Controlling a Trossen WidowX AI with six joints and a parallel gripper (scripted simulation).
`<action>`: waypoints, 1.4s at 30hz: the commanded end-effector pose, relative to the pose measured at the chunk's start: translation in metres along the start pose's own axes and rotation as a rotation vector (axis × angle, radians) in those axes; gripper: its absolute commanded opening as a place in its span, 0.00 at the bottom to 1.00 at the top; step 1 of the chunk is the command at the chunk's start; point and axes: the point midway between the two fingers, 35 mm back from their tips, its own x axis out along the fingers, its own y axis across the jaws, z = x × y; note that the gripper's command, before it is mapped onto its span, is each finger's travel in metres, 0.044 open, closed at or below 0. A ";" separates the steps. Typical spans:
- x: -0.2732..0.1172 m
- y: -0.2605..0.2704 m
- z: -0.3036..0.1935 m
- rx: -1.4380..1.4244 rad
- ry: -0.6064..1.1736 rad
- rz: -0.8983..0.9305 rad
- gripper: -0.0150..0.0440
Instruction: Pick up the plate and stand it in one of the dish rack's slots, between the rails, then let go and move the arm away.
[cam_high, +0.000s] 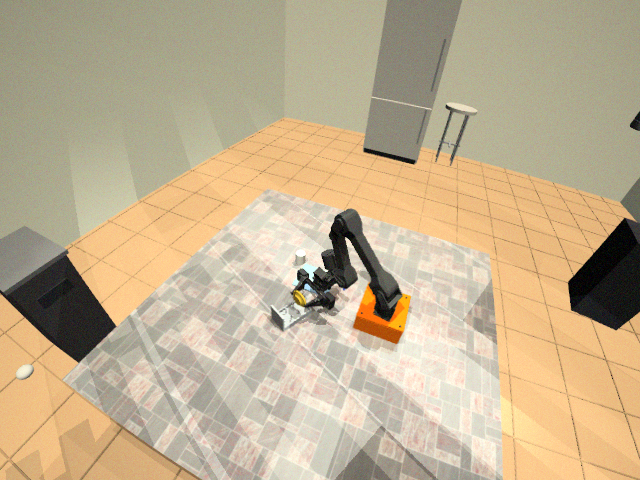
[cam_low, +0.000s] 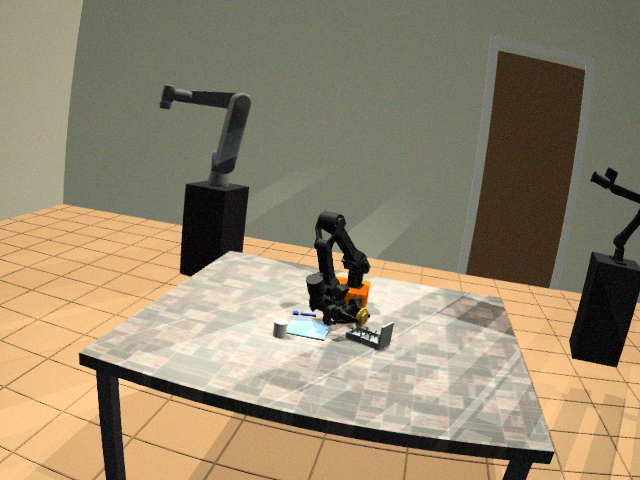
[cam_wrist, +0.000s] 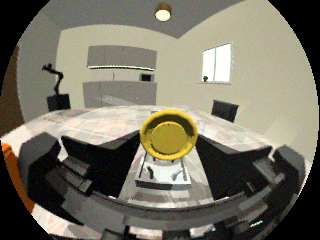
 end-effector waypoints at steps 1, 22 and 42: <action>0.001 0.001 -0.007 0.005 0.002 -0.002 0.25; 0.000 0.003 -0.016 0.018 0.003 0.000 0.48; 0.000 -0.005 0.022 0.013 -0.004 -0.002 0.93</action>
